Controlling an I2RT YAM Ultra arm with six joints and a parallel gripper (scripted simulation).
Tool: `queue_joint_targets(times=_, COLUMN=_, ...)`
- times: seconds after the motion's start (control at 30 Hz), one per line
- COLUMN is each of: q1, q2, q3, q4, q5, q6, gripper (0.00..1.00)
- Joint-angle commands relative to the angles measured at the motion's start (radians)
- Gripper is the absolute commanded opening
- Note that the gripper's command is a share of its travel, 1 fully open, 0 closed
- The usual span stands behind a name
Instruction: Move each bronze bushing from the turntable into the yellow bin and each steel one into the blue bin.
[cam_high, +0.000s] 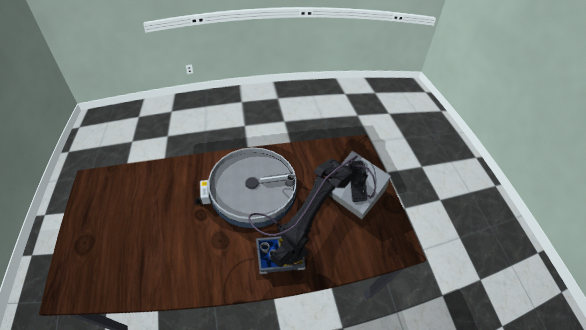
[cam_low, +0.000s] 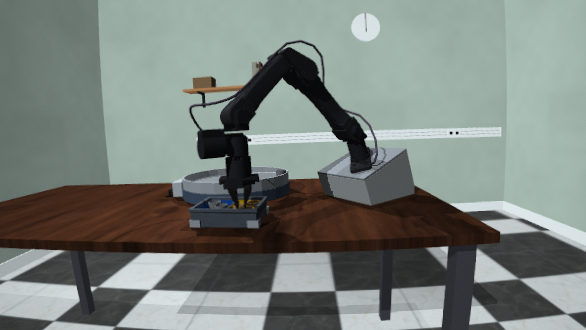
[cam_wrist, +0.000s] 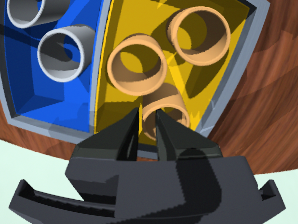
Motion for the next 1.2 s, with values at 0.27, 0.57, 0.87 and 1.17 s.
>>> queue_joint_targets(times=0.27, q1=0.004, q2=-0.100, q3=0.067, q4=-0.121, q5=0.006, q6=0.004, gripper=0.15)
queue_joint_targets(times=0.57, q1=0.008, q2=-0.145, q3=0.127, q4=-0.226, q5=0.007, q6=0.007, gripper=0.15)
queue_joint_targets(times=0.87, q1=0.010, q2=-0.163, q3=0.167, q4=-0.286, q5=0.008, q6=0.007, gripper=0.15)
queue_joint_targets(times=1.17, q1=0.010, q2=-0.163, q3=0.169, q4=-0.289, q5=0.008, q6=0.007, gripper=0.15)
